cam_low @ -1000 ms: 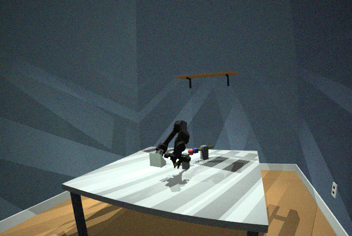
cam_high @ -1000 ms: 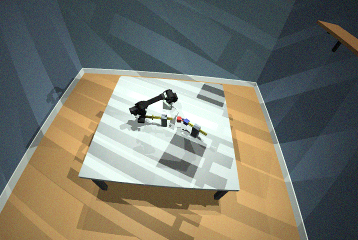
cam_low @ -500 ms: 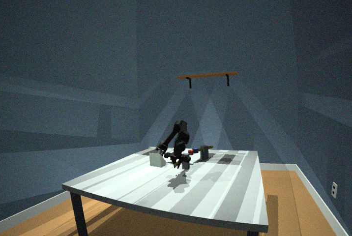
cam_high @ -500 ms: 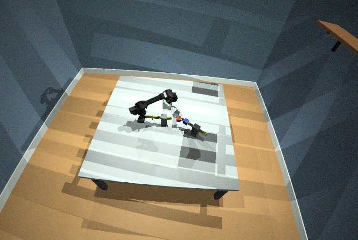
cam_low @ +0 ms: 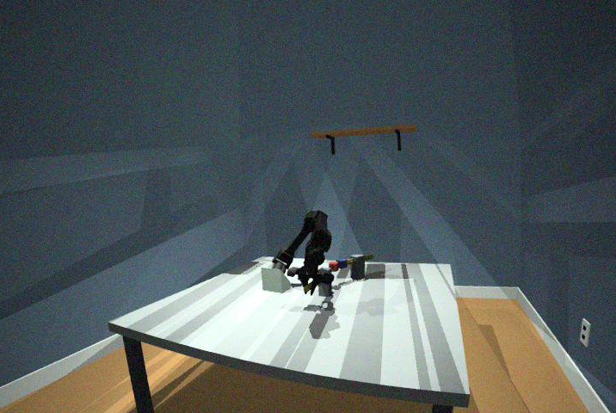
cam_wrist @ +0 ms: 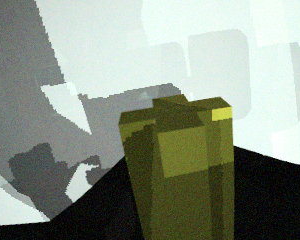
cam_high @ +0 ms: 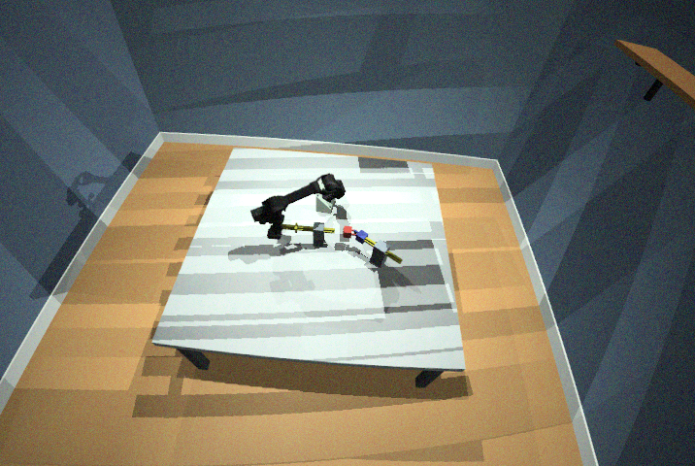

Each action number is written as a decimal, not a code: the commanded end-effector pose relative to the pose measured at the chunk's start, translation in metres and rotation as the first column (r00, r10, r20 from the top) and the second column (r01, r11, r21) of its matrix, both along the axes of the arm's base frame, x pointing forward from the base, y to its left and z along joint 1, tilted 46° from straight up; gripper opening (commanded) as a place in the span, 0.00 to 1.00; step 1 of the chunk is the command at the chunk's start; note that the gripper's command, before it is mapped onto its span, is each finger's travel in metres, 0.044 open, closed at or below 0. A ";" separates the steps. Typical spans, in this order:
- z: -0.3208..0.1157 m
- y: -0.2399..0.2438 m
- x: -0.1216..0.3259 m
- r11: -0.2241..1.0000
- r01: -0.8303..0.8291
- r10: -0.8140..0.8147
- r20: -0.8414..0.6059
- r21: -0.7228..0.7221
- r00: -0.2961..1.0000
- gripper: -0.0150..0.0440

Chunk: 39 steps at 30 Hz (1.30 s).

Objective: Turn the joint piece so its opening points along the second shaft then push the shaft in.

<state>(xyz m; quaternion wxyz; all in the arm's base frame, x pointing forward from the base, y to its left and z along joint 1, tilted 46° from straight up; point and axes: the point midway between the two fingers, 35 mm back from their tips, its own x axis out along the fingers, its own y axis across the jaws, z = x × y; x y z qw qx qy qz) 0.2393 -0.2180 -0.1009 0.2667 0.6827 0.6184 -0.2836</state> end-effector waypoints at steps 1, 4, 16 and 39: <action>0.000 0.000 0.000 1.000 0.000 0.000 0.000 0.000 1.000 0.37; 0.000 0.000 0.000 1.000 0.000 0.000 0.000 0.000 1.000 0.37; 0.000 0.000 0.000 1.000 0.000 0.000 0.000 0.000 1.000 0.29; 0.018 0.018 0.002 0.996 0.087 -0.086 0.082 -0.003 0.993 0.25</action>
